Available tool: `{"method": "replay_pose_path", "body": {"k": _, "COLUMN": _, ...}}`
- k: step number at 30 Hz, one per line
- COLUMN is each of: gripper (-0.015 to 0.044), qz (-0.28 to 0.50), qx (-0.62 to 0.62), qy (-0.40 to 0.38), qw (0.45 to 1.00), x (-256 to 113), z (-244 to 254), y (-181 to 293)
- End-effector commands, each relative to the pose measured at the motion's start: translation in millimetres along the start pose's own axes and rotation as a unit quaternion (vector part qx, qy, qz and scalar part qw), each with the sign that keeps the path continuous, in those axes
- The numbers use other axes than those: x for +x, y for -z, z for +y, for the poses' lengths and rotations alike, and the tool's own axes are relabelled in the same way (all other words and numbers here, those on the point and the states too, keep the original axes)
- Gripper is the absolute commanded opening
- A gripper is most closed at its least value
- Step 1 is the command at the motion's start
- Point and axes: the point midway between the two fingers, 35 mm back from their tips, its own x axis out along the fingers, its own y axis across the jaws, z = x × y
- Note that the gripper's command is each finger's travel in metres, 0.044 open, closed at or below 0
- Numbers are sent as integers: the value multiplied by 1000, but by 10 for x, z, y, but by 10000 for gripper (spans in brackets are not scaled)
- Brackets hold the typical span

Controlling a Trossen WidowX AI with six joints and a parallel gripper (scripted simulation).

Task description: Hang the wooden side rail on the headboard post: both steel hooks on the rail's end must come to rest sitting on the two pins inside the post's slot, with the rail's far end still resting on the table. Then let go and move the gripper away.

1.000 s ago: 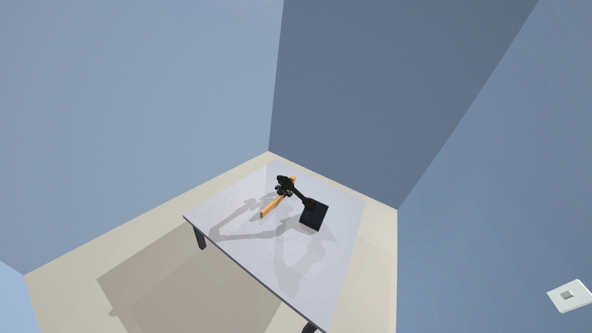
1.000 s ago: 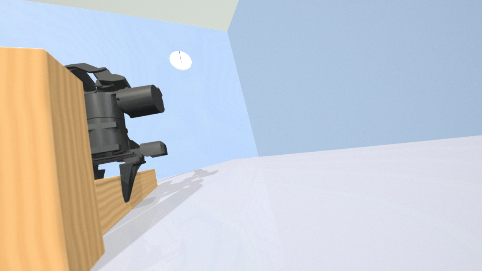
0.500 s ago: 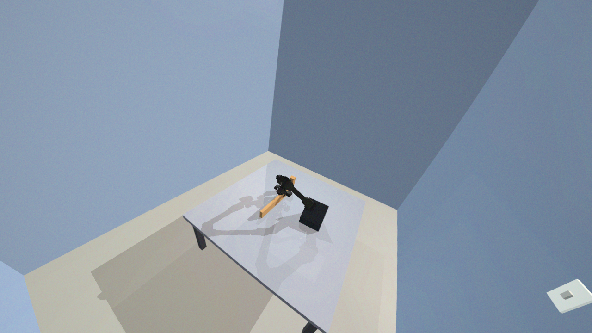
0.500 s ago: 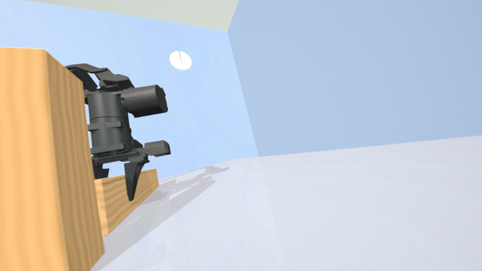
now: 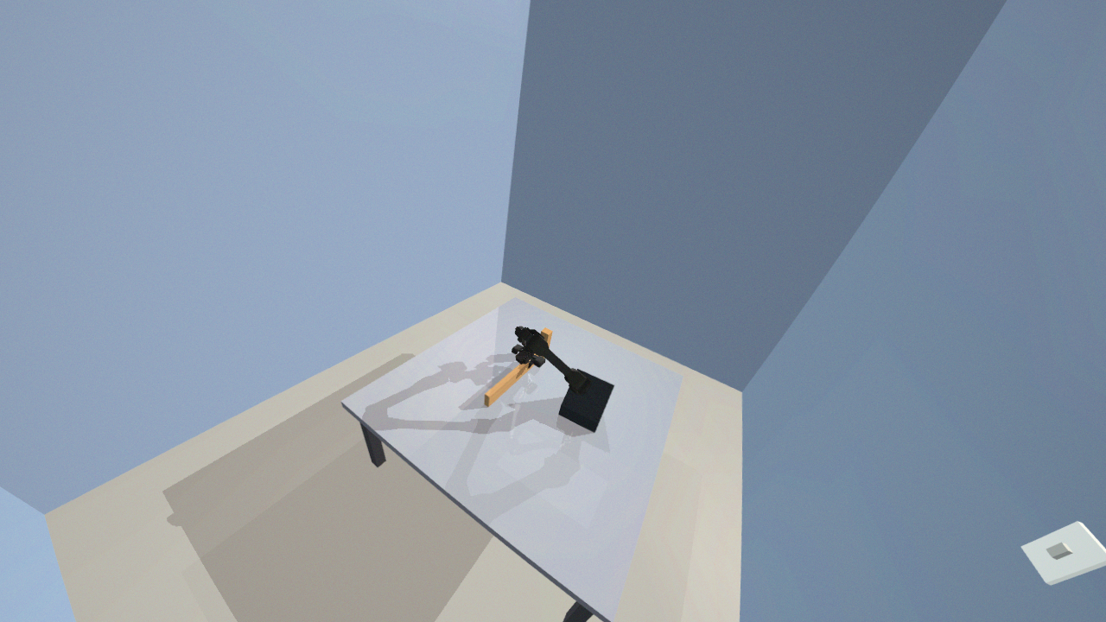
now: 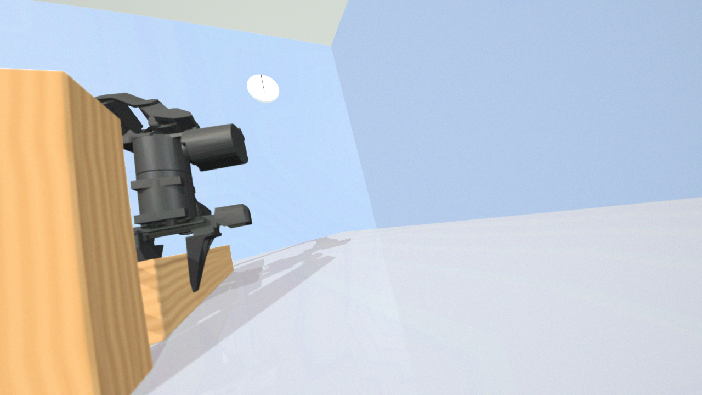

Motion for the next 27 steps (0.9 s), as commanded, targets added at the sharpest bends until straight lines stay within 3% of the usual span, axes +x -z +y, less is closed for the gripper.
{"method": "replay_pose_path", "body": {"k": 1, "gripper": 0, "qz": 0, "qx": 0, "qy": 0, "qw": 1000, "x": -1, "z": 2, "y": 1}}
{"method": "replay_pose_path", "body": {"k": 27, "gripper": 0, "qz": -2, "qx": -1, "qy": 8, "qw": 1000, "x": -35, "z": 3, "y": 1}}
